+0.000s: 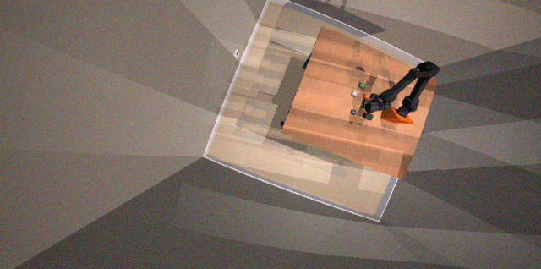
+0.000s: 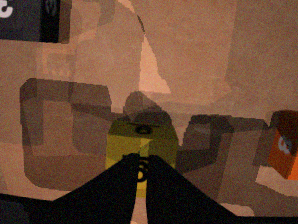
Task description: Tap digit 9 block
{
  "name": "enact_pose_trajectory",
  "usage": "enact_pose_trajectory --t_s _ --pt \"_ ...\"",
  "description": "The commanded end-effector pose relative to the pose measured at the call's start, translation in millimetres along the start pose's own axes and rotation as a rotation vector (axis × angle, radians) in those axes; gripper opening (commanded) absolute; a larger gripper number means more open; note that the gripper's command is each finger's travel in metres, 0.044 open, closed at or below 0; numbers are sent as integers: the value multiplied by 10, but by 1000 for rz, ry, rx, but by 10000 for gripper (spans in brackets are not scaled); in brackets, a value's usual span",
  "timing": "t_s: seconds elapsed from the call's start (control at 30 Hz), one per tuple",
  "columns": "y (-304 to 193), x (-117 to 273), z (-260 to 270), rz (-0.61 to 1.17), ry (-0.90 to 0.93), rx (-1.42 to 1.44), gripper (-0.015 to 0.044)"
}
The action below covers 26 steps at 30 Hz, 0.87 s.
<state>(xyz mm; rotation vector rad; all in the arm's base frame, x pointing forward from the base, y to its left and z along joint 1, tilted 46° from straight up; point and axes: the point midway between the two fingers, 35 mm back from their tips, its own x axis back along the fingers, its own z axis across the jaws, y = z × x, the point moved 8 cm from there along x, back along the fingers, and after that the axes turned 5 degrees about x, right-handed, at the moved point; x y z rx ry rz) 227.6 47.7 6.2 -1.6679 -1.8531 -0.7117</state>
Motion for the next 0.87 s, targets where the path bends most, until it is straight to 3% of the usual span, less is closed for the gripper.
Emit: enact_pose_trajectory --t_s 0.0,0.1,0.27,0.57,0.83 --pt "5 212 4 -6 5 -4 20" --pt "3 235 3 -6 4 -3 20" --pt "124 356 199 -6 18 6 151" --pt "337 878 1152 1 36 25 387" --pt "286 1088 1597 -8 19 -7 400"
